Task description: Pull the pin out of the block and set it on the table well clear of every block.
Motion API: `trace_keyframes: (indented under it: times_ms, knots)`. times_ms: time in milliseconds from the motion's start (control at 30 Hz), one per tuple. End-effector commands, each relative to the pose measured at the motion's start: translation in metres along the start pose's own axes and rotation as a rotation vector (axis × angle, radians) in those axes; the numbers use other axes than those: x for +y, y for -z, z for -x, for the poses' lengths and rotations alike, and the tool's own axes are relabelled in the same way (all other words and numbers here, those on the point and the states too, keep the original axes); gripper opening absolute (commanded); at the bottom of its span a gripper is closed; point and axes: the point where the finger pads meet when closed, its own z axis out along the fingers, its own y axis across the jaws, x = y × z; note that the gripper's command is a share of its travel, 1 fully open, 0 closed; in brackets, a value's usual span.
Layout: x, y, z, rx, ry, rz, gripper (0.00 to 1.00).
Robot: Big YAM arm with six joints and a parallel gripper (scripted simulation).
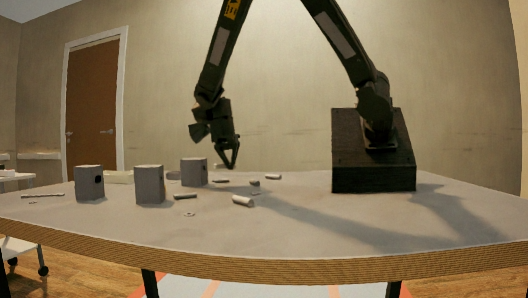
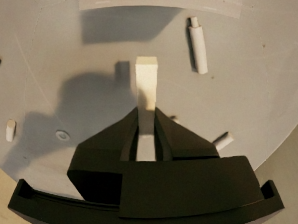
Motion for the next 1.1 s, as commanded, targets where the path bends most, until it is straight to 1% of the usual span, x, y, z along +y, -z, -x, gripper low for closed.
trace_keyframes:
  times_ms: [0, 367, 533, 600, 733, 1067]
  knots:
    - [-0.015, -0.001, 0.003, 0.004, -0.013, 0.005, 0.00]
    - [-0.015, -0.002, 0.002, 0.007, -0.016, 0.007, 0.00]
    - [-0.002, -0.002, 0.001, 0.006, -0.016, 0.006, 0.00]
    - [-0.002, -0.002, 0.001, 0.006, -0.016, 0.006, 0.00]
    - [0.007, -0.002, -0.001, 0.006, -0.017, 0.007, 0.00]
    - [0.011, -0.002, -0.001, 0.006, -0.016, 0.006, 0.00]
